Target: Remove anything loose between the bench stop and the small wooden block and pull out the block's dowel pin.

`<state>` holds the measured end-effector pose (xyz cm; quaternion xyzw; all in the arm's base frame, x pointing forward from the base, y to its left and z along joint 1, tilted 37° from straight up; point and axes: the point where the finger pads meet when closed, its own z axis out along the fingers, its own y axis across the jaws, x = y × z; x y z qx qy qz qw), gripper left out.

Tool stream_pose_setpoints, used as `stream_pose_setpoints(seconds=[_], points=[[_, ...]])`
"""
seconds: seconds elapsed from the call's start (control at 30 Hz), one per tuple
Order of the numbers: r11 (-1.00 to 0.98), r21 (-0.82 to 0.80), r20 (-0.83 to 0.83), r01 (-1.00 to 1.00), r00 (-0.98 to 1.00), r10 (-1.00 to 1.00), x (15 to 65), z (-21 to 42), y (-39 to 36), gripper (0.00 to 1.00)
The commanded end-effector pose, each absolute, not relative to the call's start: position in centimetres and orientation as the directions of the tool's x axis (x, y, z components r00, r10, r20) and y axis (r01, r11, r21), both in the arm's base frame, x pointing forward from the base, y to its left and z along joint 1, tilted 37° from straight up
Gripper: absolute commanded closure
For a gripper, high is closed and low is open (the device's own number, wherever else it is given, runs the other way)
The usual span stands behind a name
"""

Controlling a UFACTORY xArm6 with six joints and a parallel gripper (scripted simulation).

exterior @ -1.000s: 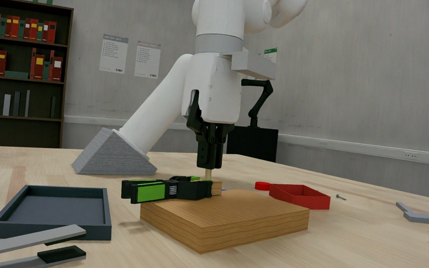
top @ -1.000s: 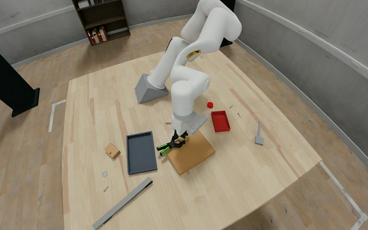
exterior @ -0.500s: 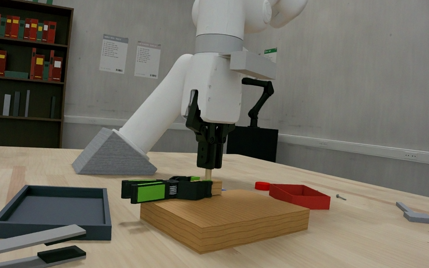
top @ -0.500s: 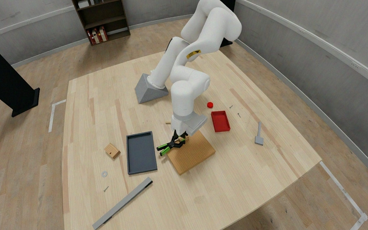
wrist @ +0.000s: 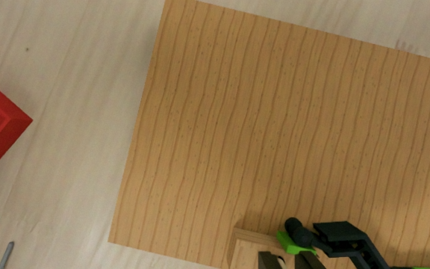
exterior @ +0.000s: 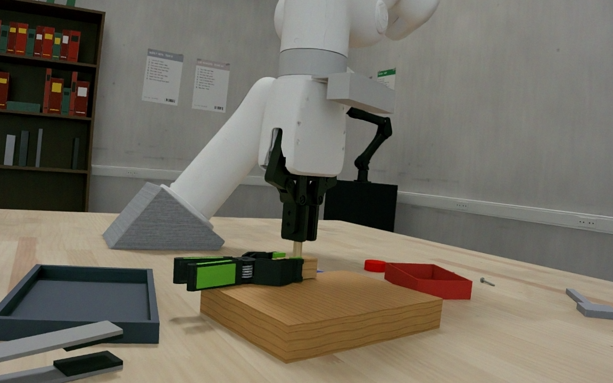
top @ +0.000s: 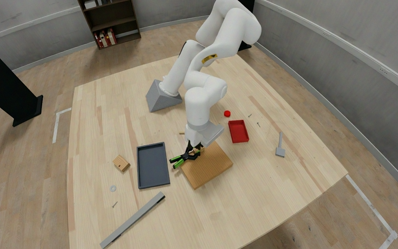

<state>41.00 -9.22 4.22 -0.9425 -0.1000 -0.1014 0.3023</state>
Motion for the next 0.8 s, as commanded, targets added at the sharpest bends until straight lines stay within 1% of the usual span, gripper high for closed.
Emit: stream_pose_setpoints(seconds=[0.0,0.77], points=[[-0.8,-0.549,0.251,0.244,0.96,0.121,41.11,4.33,-9.35,1.0],[-0.802,-0.553,0.241,0.227,0.965,0.107,41.11,4.33,-9.35,1.0]])
